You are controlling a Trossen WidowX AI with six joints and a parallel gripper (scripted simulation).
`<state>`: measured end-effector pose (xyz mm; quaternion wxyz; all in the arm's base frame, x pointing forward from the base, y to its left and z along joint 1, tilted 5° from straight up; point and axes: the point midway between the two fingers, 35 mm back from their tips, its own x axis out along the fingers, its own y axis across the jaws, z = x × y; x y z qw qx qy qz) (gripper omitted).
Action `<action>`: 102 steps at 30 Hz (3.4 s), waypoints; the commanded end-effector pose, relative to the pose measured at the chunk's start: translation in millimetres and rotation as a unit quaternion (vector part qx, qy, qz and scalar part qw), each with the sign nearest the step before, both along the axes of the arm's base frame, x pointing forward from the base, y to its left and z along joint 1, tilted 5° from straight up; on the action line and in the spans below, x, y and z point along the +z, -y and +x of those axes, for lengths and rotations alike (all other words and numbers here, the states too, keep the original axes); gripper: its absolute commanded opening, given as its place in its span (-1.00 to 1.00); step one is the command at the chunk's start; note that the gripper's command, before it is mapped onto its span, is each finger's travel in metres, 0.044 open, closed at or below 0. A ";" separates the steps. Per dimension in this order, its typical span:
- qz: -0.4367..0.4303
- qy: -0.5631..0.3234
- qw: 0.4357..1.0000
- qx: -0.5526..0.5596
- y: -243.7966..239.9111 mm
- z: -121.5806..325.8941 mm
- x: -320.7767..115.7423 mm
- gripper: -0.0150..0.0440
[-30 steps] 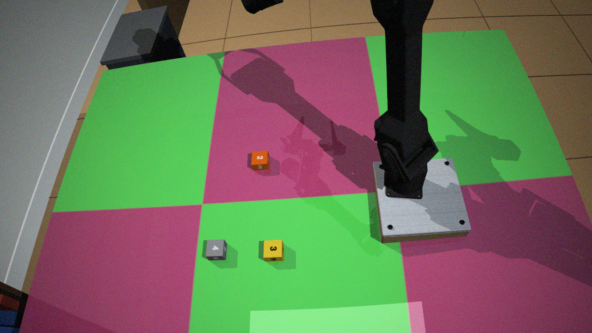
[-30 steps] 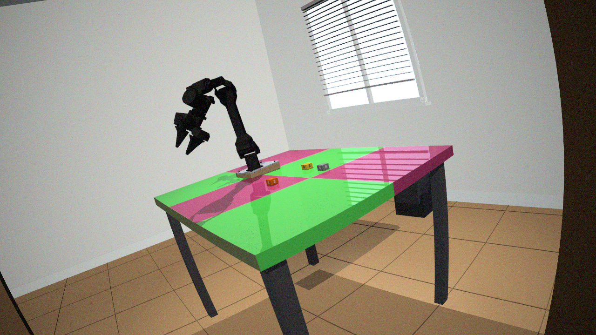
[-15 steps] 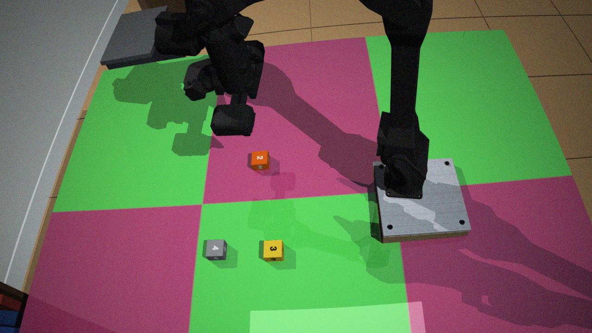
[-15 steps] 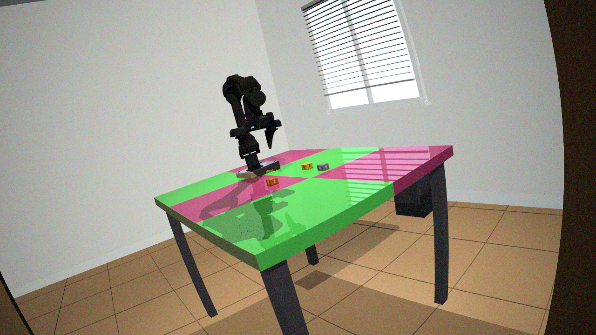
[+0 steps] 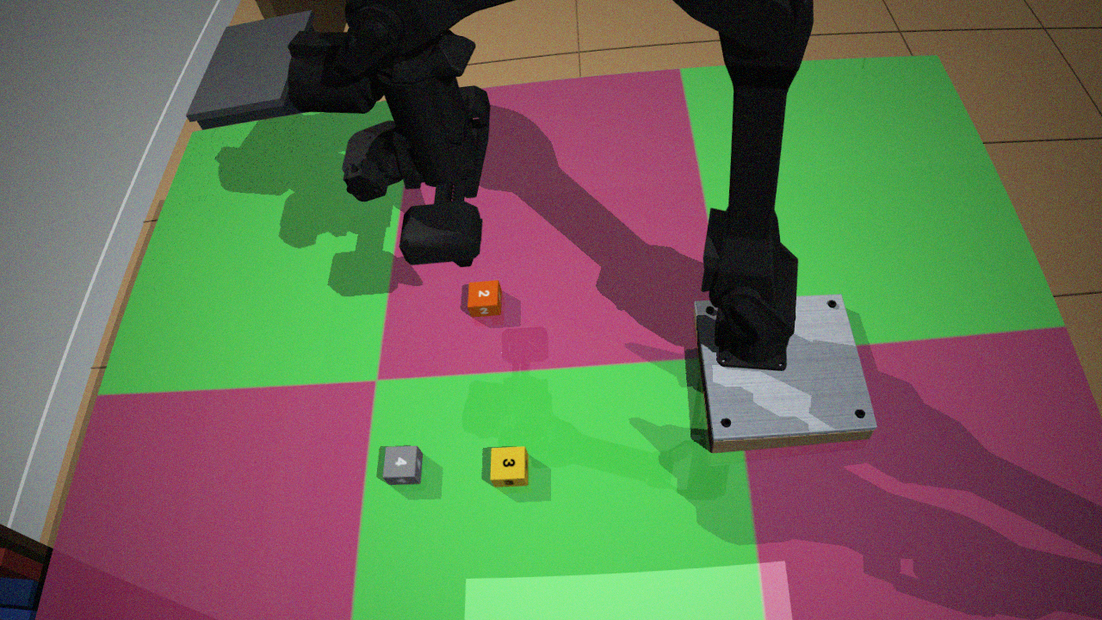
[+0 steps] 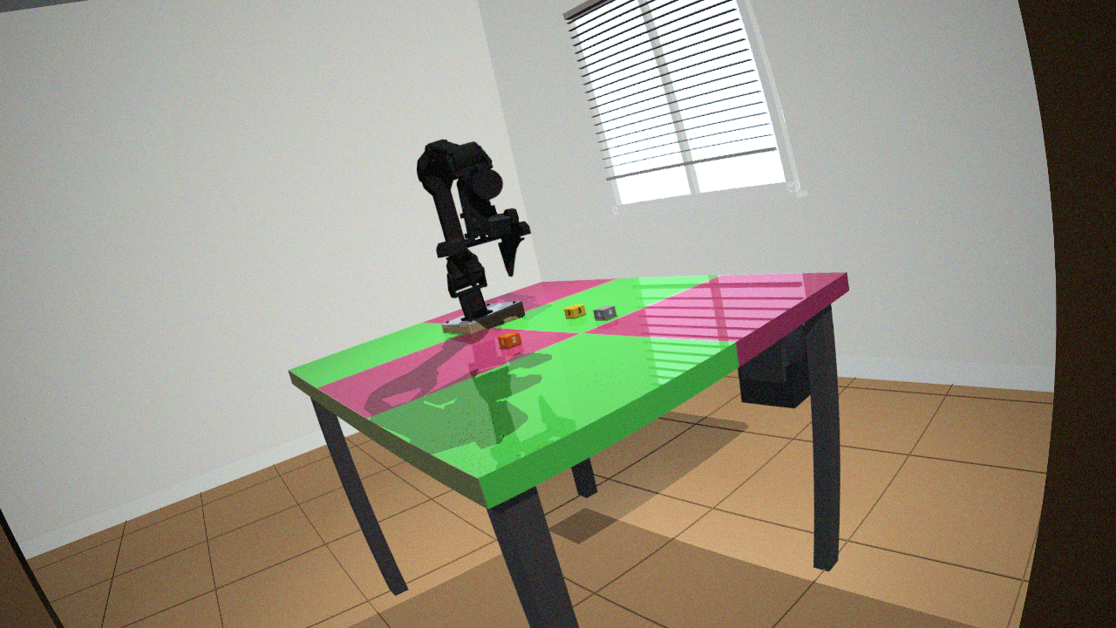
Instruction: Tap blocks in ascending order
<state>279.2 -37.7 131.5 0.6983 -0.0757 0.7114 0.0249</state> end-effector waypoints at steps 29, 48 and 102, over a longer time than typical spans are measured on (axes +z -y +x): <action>0.012 -0.004 1.000 0.003 -196.9 -56.7 -10.8 0.86; 0.012 -0.003 1.000 0.003 -198.7 -37.6 -8.5 0.86; 0.002 -0.001 1.000 0.002 4.2 -1.4 -72.5 0.24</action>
